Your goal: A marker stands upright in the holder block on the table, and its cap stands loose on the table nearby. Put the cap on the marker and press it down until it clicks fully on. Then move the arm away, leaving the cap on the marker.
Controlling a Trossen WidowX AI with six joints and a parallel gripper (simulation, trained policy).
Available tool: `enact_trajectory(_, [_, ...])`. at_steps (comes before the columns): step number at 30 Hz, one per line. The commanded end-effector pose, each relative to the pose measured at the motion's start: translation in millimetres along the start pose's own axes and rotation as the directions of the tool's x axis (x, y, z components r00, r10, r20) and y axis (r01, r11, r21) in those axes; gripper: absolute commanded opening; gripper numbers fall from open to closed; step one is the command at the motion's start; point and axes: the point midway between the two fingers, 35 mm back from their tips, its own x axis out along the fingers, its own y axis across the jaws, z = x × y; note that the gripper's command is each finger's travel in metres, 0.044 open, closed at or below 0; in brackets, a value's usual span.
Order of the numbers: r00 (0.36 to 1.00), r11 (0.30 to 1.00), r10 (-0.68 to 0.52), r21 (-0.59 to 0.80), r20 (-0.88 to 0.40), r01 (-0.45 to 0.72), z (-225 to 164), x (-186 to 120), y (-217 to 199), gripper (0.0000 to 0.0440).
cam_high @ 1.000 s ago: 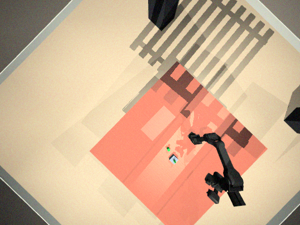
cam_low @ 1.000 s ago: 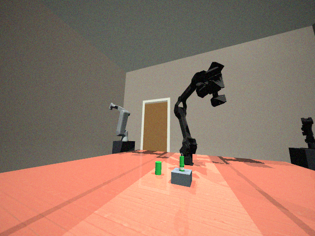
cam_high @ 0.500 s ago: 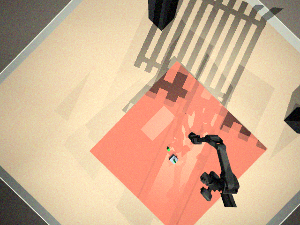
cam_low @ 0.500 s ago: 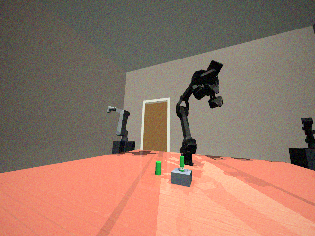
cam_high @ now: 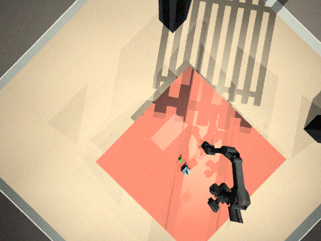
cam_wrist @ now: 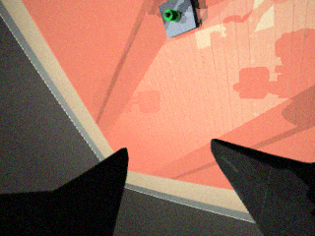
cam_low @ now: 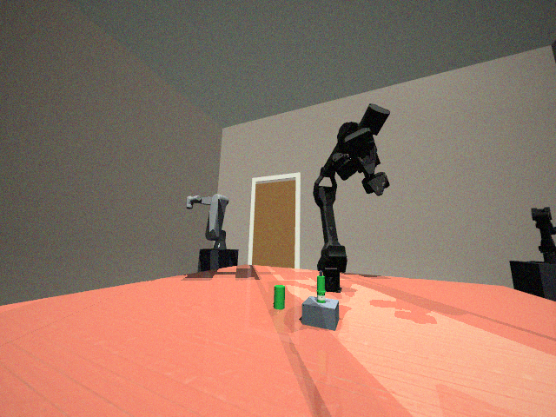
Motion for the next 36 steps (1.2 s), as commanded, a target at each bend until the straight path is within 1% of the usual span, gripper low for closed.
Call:
enact_trajectory(1, [1.0, 1.0, -0.017, 0.012, 0.013, 0.017, 4.4, 3.6, 1.7, 0.033])
enact_trajectory(36, [0.972, 0.97, -0.176, 0.195, 0.158, 0.144, 66.1, 40.8, 28.3, 0.0328])
